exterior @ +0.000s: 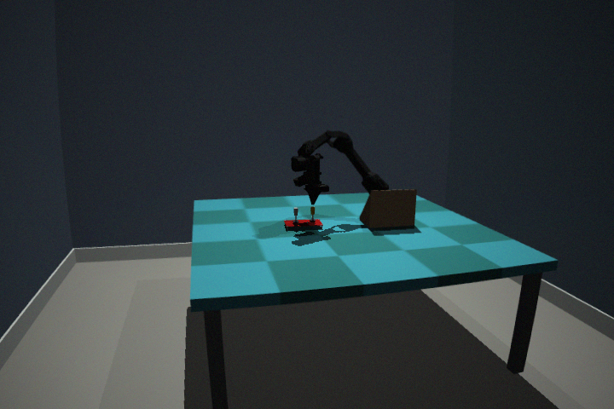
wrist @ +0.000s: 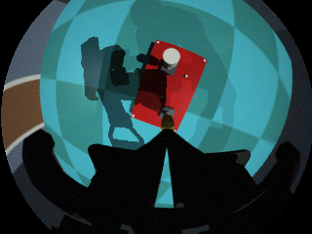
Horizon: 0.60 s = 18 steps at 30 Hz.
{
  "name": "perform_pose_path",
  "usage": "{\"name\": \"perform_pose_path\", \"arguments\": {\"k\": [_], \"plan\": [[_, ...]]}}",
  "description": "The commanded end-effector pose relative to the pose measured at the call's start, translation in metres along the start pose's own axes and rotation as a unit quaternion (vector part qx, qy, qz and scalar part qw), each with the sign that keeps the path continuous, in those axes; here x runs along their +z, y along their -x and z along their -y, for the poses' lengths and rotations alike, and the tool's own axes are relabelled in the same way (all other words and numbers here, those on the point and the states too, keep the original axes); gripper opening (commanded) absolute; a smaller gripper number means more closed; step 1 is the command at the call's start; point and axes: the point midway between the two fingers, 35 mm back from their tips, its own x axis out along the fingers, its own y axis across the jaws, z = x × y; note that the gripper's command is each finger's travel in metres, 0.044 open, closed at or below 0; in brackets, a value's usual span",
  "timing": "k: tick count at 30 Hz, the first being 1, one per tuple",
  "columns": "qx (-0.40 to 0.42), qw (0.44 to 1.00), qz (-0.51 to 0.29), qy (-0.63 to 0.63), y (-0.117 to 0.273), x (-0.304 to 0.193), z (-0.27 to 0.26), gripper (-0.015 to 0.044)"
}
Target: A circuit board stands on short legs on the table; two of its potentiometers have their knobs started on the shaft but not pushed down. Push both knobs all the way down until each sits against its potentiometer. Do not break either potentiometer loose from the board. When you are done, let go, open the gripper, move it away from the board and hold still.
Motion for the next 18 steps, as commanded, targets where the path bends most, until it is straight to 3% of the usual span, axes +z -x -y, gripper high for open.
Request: {"name": "perform_pose_path", "arguments": {"k": [1, 18], "plan": [[-0.002, 1.000, 0.001, 0.002, -0.0059, -0.0001, 0.0007, 0.0000], [-0.002, 1.000, 0.001, 0.002, -0.0083, -0.0001, 0.0007, 0.0000]]}}
